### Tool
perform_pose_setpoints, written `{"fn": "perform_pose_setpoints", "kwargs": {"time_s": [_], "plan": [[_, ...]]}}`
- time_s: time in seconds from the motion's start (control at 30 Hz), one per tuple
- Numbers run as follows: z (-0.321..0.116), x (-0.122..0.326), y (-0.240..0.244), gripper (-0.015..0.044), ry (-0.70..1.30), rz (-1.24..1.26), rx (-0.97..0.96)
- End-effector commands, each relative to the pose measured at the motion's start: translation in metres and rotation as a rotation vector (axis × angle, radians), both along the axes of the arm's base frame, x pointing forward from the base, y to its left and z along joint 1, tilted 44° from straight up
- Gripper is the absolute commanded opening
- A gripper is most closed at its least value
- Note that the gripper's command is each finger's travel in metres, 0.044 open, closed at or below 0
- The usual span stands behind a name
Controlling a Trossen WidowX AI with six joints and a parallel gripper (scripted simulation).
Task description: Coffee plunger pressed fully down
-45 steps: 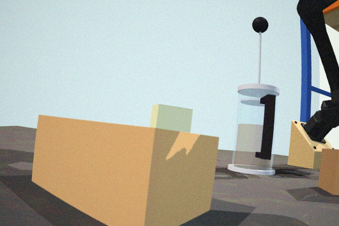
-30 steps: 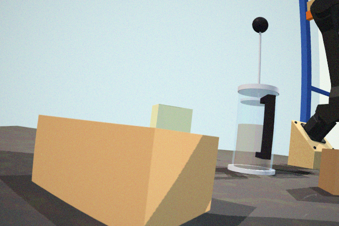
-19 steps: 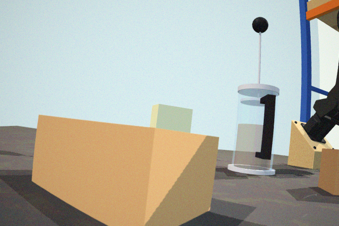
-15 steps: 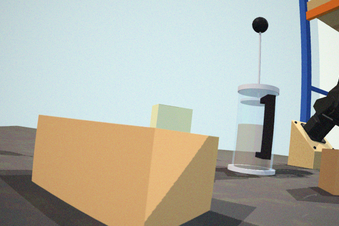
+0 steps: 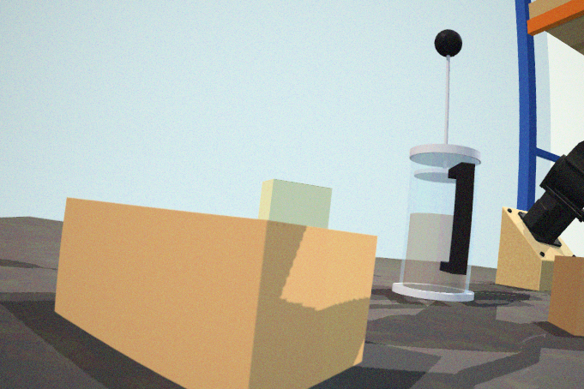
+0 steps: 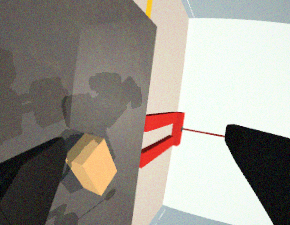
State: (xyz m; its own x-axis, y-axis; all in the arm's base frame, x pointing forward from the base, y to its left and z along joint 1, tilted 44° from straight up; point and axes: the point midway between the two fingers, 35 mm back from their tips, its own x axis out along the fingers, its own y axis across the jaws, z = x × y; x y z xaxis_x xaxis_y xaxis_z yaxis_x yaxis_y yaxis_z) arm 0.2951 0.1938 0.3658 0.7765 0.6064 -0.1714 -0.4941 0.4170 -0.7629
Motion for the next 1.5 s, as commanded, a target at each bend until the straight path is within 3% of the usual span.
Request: {"fn": "perform_pose_setpoints", "kwargs": {"time_s": [0.0,0.2,0.4,0.7,0.97,1.47], "plan": [[-0.040,0.023,-0.034,0.0440,0.150,-0.028,-0.081],[-0.095,0.038,-0.103,0.0440,0.439,-0.101,-0.075],[-0.133,0.025,-0.166,0.0440,0.728,-0.143,0.103],[-0.148,-0.014,-0.244,0.0440,1.005,-0.233,0.628],[-0.118,-0.044,-0.311,0.0440,0.957,-0.300,1.246],[-0.160,-0.048,-0.272,0.0440,1.000,-0.306,1.241]]}}
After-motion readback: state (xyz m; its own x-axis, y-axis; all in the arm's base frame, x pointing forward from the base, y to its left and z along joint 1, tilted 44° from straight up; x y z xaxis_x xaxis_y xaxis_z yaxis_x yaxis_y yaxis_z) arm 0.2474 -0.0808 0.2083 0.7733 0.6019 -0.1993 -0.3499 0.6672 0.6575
